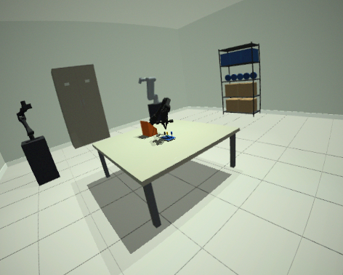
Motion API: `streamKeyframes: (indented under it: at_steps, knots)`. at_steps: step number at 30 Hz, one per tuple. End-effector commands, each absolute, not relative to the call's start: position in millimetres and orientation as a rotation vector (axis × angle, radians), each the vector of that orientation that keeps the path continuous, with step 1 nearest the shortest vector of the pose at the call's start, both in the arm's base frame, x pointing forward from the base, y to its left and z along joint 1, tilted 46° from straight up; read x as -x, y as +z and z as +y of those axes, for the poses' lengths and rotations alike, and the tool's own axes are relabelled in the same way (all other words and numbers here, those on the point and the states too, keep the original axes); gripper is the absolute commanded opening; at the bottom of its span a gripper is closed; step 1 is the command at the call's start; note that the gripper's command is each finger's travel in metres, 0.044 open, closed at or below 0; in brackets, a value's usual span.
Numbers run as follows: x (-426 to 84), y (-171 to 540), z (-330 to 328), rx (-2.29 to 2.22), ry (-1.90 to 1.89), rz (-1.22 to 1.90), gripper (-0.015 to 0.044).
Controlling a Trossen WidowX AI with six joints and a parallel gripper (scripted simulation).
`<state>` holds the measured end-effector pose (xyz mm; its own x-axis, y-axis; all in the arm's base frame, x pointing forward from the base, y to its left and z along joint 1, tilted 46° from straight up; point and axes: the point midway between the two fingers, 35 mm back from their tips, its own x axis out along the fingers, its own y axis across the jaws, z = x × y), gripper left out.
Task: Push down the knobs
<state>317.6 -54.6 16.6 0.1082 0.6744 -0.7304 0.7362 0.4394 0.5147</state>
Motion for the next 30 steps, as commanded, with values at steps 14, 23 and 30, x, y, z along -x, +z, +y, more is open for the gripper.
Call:
streamKeyframes:
  at_steps: [14, 23, 30]
  knots:
    - [-323, 16, -67, -0.815, 0.37, 1.479, 0.0]
    - [-325, 15, -72, -0.57, 0.589, 1.381, 0.0]
    - [-327, 15, -77, -0.379, 0.749, 1.289, 0.0]
